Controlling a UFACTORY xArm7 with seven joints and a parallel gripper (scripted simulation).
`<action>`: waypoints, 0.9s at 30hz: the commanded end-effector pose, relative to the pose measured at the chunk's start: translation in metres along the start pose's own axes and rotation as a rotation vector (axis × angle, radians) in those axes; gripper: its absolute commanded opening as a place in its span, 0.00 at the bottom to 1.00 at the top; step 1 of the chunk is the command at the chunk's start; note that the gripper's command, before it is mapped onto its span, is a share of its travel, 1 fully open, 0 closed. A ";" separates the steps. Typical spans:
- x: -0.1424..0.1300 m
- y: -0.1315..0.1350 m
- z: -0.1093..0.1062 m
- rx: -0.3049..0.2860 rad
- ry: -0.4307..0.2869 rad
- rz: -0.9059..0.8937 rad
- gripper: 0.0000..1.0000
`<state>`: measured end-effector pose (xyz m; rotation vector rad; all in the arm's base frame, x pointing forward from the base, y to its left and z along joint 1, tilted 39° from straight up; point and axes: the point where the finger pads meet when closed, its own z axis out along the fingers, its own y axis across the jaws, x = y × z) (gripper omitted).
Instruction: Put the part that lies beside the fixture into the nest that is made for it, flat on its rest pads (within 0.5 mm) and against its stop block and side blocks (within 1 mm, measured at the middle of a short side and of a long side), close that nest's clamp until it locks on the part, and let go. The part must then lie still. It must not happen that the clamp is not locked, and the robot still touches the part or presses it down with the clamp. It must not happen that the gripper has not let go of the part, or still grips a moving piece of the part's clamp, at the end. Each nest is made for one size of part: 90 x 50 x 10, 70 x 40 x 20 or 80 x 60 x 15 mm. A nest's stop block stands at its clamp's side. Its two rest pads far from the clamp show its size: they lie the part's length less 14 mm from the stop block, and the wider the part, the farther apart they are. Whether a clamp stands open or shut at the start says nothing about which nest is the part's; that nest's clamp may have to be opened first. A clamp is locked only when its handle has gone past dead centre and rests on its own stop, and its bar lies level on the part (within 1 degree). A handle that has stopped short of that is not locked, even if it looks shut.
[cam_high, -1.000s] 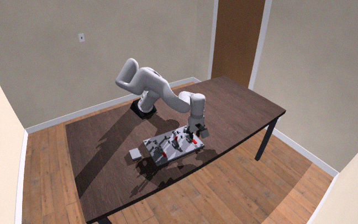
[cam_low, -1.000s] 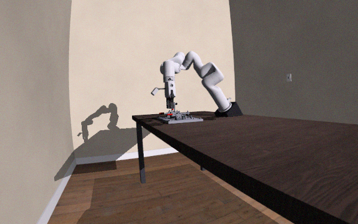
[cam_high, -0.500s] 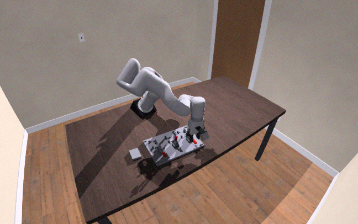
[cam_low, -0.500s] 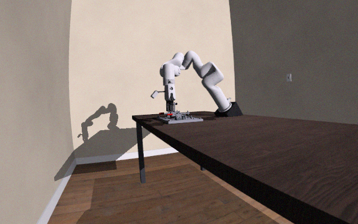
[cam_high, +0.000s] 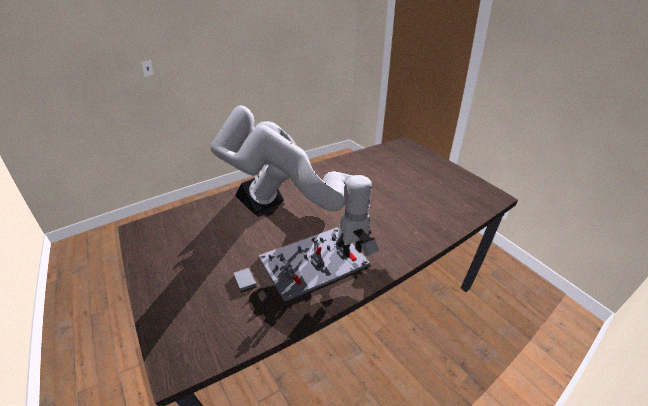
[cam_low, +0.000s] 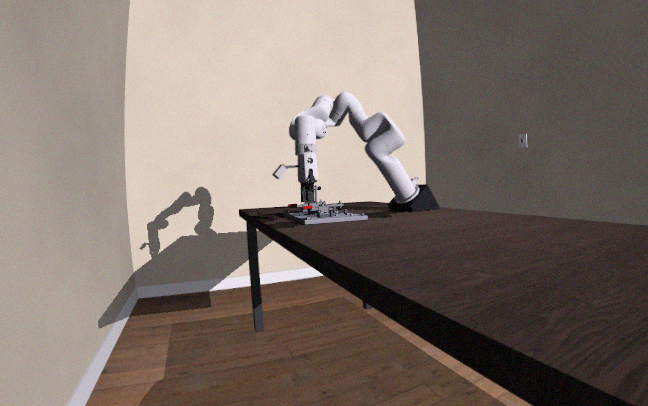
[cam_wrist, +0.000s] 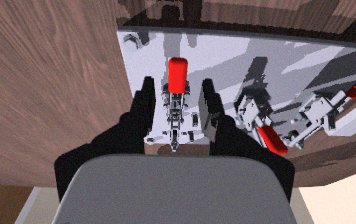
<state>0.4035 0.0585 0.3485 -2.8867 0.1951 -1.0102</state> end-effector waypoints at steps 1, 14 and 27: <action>0.001 0.000 0.002 0.001 0.003 0.000 0.47; 0.002 -0.001 0.030 0.001 0.003 0.000 0.47; 0.002 -0.001 0.034 0.001 0.003 0.000 0.47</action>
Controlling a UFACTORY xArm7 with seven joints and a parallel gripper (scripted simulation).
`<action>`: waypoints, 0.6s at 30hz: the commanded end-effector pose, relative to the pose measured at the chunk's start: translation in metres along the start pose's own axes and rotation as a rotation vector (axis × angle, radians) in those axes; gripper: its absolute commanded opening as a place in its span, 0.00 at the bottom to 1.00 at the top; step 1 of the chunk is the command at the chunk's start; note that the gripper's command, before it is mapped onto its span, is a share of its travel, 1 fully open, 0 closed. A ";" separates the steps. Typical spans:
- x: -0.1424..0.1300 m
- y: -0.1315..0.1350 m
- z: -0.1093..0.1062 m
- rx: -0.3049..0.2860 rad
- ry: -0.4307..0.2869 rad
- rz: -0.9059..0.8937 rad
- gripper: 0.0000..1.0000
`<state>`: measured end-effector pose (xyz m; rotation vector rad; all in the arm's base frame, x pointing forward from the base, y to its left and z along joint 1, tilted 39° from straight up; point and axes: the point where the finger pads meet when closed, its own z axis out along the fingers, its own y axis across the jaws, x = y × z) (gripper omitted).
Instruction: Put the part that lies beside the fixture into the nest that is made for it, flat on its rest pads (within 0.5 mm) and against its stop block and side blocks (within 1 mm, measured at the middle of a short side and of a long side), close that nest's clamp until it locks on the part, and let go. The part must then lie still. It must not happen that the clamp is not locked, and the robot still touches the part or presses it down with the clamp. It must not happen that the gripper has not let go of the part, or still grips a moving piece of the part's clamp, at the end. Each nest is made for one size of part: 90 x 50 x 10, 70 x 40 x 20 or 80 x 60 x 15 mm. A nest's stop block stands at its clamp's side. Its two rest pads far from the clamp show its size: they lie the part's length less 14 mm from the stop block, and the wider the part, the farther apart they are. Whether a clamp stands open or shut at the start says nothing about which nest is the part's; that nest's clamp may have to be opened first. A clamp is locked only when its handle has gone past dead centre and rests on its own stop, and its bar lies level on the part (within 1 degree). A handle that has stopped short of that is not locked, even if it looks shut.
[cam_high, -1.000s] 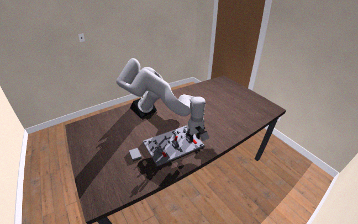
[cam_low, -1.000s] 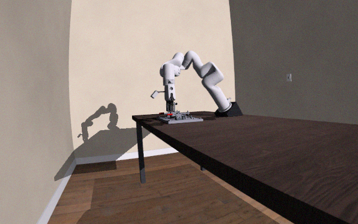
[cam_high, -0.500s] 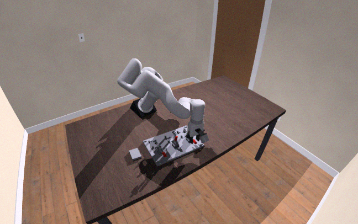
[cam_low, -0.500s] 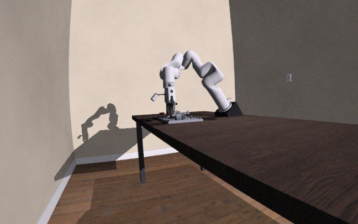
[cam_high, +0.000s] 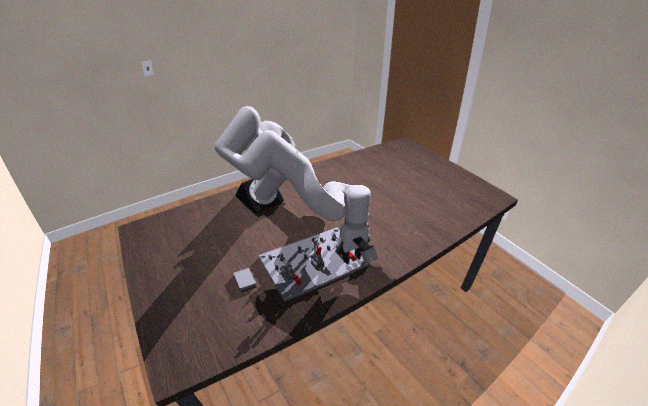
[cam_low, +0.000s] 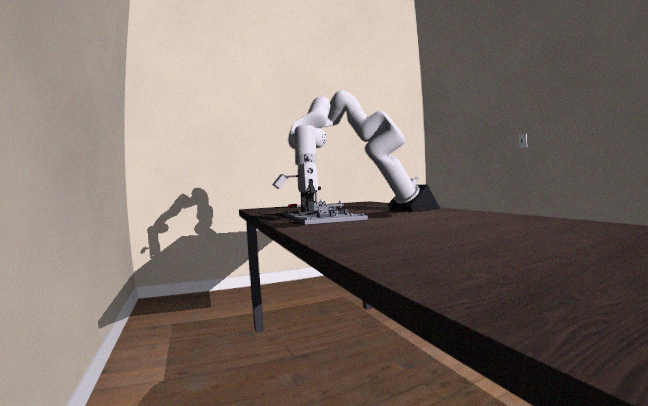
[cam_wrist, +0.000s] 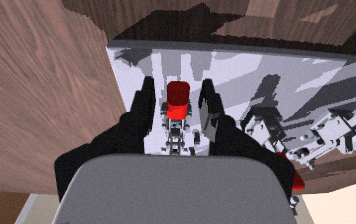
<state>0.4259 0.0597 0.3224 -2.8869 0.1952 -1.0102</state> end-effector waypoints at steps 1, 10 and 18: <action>0.001 0.000 -0.001 0.001 0.003 0.000 0.47; 0.001 0.000 -0.001 0.001 0.003 0.000 0.00; 0.001 0.000 -0.001 0.001 0.003 0.000 0.00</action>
